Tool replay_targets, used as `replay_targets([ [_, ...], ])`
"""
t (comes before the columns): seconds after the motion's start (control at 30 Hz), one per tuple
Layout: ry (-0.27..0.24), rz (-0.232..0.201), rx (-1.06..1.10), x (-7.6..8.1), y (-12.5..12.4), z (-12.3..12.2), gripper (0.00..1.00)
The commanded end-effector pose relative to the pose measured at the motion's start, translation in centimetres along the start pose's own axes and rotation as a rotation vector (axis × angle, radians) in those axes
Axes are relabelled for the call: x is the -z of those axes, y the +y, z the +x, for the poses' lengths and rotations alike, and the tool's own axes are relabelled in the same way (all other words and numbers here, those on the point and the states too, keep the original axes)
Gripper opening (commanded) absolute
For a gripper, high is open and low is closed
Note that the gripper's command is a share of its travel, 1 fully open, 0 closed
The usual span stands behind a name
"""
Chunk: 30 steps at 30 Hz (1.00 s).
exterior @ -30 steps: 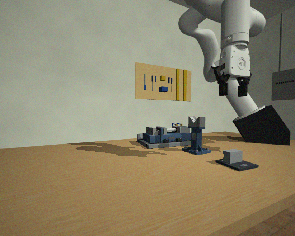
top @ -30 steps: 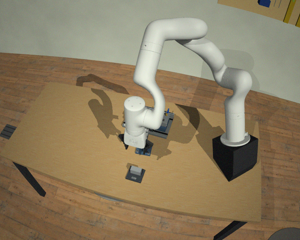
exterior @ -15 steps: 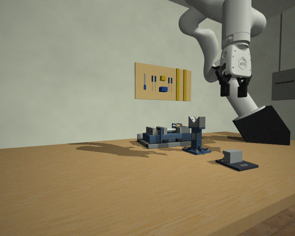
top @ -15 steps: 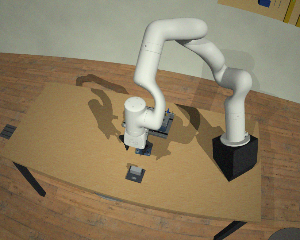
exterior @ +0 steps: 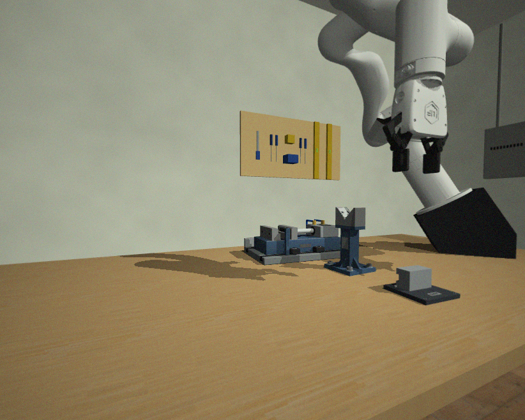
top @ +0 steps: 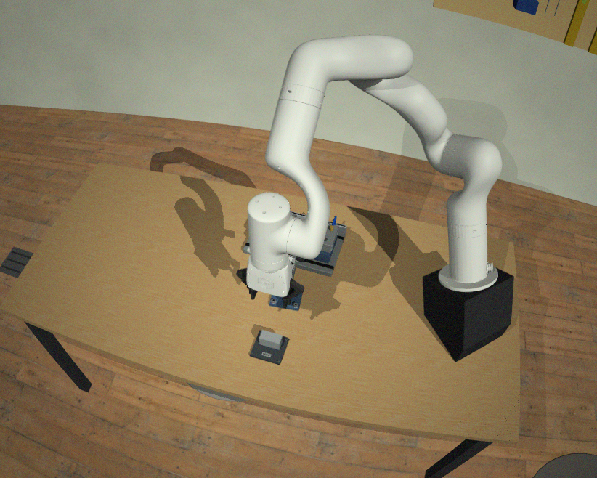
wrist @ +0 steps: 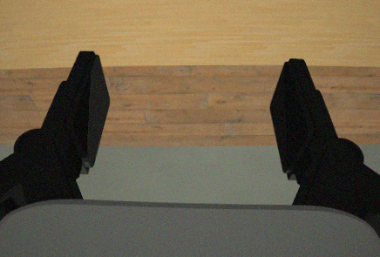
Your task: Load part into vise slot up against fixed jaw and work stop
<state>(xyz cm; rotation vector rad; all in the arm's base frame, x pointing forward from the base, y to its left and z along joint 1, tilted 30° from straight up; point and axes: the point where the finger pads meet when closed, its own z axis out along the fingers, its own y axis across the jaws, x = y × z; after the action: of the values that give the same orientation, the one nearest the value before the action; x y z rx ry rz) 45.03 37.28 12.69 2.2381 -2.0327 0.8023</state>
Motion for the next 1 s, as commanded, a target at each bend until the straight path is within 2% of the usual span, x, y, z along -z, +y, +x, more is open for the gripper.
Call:
replay_targets([
  [0.0,-0.001,0.001,0.000,0.09,-0.06,-0.04,0.89],
  [0.57,-0.001,0.001,0.000,-0.02,-0.06,-0.04,0.89],
  [0.97,-0.001,0.001,0.000,-0.68,-0.06,-0.05,0.89],
])
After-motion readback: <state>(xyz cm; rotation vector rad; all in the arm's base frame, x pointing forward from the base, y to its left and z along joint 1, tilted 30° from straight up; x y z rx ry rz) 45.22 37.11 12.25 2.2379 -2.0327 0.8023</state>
